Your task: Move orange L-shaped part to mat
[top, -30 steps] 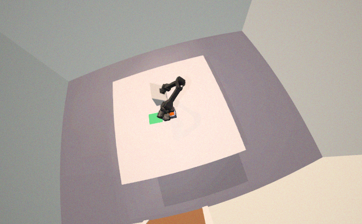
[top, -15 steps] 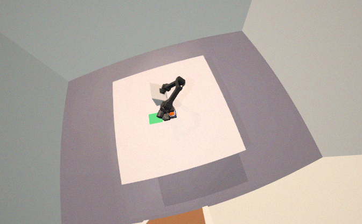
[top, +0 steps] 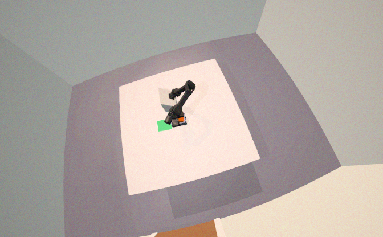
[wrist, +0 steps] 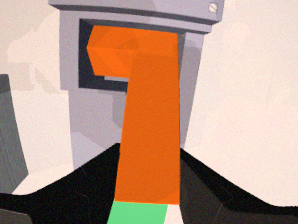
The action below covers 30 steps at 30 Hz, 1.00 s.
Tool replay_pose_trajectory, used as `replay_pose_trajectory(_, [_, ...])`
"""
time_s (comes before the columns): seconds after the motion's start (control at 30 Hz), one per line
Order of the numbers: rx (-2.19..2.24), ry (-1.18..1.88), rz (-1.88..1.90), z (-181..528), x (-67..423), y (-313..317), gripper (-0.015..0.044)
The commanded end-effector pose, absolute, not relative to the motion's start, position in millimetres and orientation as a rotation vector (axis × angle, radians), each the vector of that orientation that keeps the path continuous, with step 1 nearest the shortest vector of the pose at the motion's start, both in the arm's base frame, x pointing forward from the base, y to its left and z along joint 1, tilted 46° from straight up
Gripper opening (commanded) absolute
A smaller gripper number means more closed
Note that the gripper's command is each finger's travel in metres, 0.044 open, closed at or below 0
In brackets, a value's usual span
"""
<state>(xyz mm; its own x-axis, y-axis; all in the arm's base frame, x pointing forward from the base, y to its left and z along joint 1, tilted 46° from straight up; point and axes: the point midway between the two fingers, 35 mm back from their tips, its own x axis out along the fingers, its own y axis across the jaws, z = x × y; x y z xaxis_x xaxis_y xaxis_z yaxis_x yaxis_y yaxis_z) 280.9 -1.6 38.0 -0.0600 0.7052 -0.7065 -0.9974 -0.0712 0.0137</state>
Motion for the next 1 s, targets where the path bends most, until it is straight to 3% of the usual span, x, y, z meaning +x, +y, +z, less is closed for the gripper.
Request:
replay_pose_trajectory(0.0, [-0.631, 0.602, 1.552, 44, 282, -6, 0.0000])
replay_pose_trajectory(0.97, [-0.631, 0.605, 1.552, 76, 285, -39, 0.0000])
